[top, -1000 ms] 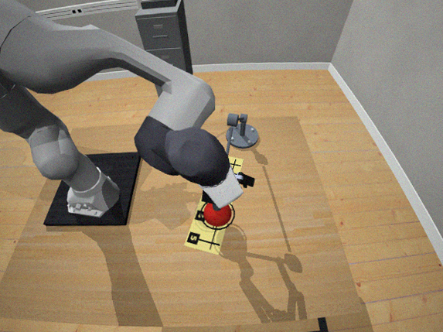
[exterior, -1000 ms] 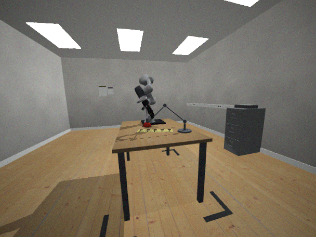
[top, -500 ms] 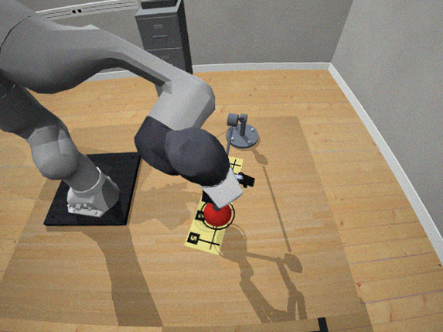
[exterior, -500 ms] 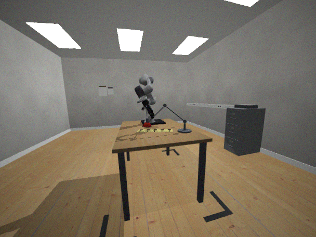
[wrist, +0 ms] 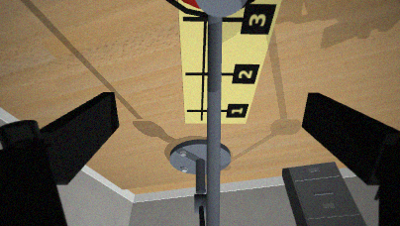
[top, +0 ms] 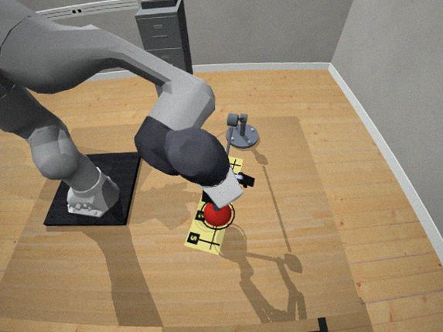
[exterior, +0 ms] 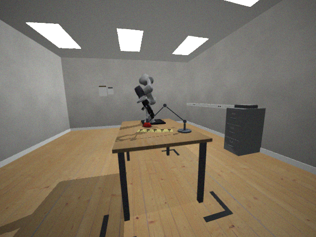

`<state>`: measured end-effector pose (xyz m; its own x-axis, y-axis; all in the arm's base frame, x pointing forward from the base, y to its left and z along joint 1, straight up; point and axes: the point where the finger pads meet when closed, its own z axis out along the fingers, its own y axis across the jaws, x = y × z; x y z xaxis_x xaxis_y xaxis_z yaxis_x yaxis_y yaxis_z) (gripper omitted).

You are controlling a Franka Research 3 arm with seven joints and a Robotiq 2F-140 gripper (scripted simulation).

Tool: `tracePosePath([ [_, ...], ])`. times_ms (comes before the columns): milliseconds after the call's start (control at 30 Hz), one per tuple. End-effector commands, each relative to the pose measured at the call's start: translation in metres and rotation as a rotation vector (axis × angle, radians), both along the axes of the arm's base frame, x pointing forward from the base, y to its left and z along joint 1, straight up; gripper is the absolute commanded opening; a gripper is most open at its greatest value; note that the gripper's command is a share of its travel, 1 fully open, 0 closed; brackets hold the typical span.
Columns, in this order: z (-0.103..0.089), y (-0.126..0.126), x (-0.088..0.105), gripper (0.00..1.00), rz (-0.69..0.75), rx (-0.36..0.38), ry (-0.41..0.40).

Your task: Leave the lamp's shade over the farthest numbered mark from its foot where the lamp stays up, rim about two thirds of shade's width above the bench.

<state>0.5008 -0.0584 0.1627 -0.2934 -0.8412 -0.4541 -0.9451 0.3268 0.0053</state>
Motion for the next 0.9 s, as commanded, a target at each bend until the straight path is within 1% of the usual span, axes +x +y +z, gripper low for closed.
tracePosePath([
  [0,0.000,0.000,0.000,1.00,0.000,0.000,0.000],
  [700,0.000,0.000,0.000,1.00,0.000,0.000,0.000],
  [867,0.019,-0.009,-0.003,1.00,0.000,0.000,0.000],
])
